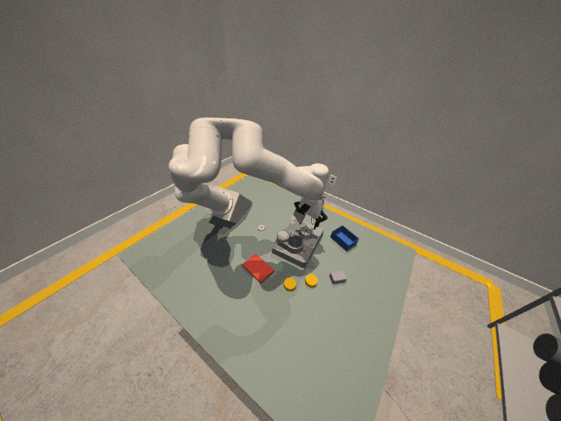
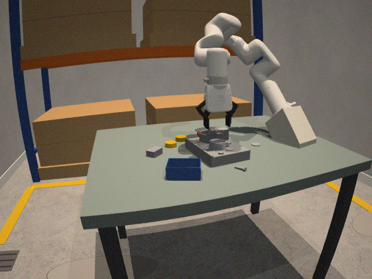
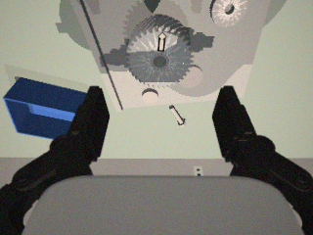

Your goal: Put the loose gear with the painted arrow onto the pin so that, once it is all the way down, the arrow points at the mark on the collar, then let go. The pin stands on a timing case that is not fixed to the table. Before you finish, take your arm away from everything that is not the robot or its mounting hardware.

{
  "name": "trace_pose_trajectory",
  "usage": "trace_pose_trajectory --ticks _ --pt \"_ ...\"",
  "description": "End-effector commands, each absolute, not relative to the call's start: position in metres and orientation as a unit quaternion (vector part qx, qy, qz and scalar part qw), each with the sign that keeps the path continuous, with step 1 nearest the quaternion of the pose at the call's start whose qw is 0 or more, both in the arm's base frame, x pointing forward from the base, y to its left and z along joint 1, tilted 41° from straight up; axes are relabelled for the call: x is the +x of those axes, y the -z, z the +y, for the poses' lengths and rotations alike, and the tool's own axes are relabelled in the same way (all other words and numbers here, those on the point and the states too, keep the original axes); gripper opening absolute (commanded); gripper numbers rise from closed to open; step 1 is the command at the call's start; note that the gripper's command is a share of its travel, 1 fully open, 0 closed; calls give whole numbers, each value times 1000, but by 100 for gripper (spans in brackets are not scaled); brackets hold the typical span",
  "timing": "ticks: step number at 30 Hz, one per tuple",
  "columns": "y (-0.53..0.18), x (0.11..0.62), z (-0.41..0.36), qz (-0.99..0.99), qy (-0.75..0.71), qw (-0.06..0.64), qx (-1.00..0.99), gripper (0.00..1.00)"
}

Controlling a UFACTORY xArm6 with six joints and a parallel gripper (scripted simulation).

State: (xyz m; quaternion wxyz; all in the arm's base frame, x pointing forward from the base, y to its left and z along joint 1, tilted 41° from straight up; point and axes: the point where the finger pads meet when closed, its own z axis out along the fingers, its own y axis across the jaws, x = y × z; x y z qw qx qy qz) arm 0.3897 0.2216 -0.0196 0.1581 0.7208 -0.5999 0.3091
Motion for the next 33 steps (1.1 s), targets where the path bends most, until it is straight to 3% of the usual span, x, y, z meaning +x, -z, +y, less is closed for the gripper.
trace_pose_trajectory --ticks 1,33 --pt "19 390 223 -600 -309 156 721 93" --pt "27 393 216 -600 -309 156 721 93"
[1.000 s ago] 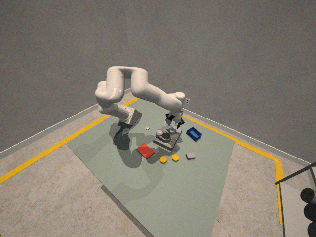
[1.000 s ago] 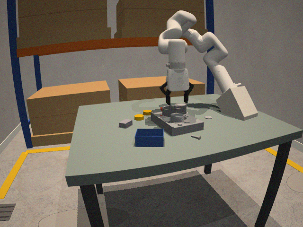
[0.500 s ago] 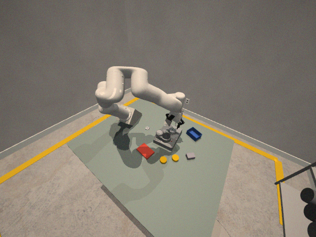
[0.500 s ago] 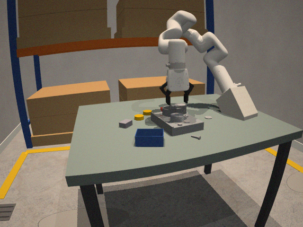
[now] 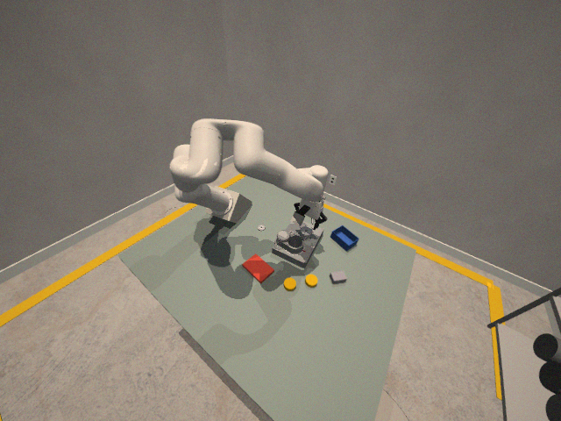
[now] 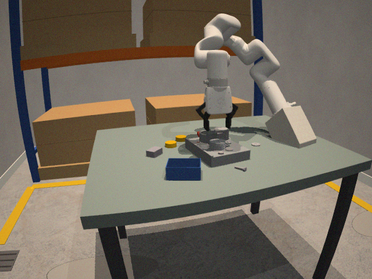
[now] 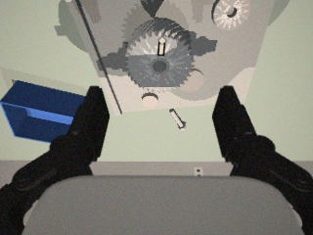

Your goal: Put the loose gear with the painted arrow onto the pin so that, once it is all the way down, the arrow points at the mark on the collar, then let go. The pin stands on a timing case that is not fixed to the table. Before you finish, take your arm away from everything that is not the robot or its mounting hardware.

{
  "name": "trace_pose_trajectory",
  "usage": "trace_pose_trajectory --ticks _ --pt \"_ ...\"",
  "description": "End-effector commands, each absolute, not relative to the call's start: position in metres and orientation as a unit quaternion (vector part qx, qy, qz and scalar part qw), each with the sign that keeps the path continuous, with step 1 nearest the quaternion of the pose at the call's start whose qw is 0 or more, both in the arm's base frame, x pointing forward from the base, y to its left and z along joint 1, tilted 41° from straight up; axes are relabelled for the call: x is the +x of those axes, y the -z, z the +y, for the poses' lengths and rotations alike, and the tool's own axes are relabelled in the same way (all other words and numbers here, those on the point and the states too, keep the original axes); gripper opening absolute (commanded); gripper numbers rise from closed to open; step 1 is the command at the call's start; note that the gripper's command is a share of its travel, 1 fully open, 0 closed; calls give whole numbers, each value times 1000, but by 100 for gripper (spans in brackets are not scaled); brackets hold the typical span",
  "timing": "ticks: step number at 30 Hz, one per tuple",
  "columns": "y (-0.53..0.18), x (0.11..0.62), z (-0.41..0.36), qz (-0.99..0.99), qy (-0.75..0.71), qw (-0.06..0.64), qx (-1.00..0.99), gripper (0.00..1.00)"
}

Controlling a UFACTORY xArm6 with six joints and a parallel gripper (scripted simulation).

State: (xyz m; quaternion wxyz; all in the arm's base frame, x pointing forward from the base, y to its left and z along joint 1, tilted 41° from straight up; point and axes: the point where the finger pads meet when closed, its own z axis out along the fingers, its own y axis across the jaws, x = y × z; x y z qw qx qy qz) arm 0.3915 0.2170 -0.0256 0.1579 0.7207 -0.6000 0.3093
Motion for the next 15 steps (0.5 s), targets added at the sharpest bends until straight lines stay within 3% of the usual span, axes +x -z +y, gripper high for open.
trace_pose_trajectory --ticks 1,15 --pt "28 393 216 -600 -309 156 721 93" --pt "39 397 207 -600 -309 156 721 93"
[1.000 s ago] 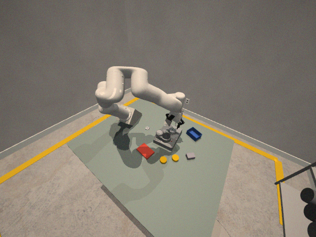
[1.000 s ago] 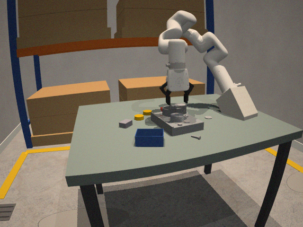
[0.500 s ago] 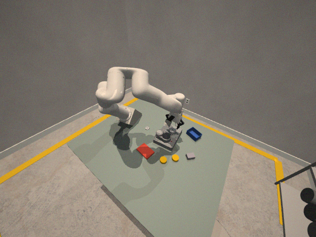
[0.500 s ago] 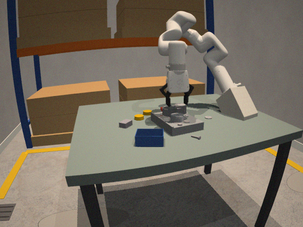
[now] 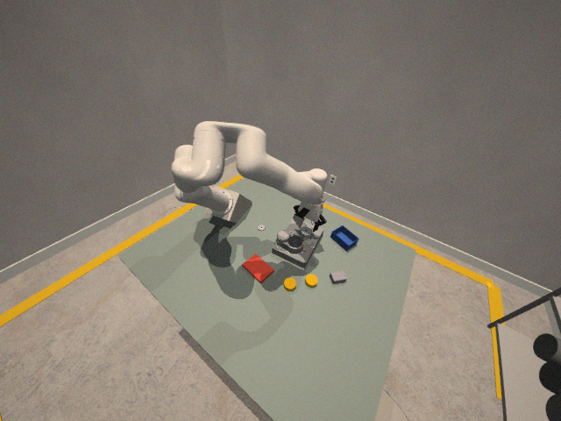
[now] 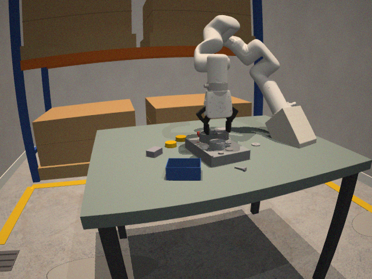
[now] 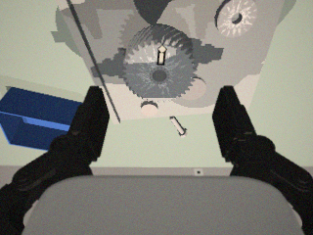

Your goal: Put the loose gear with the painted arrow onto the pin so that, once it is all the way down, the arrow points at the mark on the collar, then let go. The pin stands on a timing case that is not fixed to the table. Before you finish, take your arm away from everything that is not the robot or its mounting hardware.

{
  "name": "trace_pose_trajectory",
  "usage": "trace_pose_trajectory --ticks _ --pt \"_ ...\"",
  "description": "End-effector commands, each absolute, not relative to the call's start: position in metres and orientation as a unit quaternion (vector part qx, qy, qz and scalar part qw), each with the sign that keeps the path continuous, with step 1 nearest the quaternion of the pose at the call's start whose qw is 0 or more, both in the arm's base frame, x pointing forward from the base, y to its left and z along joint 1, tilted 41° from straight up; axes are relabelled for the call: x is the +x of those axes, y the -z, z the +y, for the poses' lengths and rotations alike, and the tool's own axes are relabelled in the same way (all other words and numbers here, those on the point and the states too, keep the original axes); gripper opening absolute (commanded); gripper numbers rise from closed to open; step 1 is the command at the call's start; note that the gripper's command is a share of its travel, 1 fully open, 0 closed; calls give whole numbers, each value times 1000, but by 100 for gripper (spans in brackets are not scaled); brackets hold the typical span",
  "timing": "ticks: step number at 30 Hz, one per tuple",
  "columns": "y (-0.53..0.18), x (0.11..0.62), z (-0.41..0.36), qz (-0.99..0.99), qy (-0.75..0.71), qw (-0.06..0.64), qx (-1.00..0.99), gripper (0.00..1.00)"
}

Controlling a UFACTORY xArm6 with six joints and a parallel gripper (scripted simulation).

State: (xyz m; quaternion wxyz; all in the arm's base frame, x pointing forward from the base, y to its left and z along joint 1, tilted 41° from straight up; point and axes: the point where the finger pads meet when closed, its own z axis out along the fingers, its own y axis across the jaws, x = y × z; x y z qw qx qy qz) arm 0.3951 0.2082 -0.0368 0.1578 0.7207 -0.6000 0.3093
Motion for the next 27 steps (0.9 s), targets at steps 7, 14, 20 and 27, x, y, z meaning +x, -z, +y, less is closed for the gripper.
trace_pose_trajectory --ticks 7,14,20,27 --pt "44 398 203 -600 -309 156 721 93" --pt "46 399 202 -600 -309 156 721 93" --pt "48 399 200 -600 -309 156 721 93" --pt "48 400 200 -600 -309 156 721 93"
